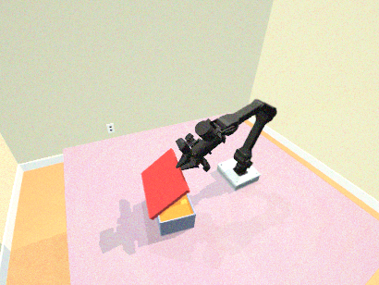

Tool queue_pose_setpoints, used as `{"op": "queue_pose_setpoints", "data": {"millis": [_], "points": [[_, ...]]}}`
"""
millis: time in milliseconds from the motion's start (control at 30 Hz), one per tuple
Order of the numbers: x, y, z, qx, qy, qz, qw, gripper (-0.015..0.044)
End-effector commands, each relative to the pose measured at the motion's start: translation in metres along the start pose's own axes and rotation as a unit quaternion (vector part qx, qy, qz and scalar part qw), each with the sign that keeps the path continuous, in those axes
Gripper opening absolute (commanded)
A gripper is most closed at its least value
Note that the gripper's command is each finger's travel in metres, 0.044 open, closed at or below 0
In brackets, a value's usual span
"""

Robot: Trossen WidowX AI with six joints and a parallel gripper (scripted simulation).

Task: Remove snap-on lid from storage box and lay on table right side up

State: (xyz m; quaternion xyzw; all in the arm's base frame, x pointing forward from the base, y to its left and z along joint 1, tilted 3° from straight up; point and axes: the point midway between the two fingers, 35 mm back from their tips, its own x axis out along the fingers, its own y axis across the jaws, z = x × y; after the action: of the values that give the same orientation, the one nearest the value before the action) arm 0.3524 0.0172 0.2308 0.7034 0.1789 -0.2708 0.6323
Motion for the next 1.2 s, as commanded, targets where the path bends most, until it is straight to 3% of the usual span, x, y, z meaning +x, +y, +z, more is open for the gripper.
{"op": "queue_pose_setpoints", "data": {"millis": [0, 1167], "points": [[-0.003, 0.003, 0.008, -0.002, 0.002, 0.008, 1.0, 0.0], [-0.009, -0.002, 0.078, -0.005, -0.001, 0.008, 1.0, 0.0]]}}
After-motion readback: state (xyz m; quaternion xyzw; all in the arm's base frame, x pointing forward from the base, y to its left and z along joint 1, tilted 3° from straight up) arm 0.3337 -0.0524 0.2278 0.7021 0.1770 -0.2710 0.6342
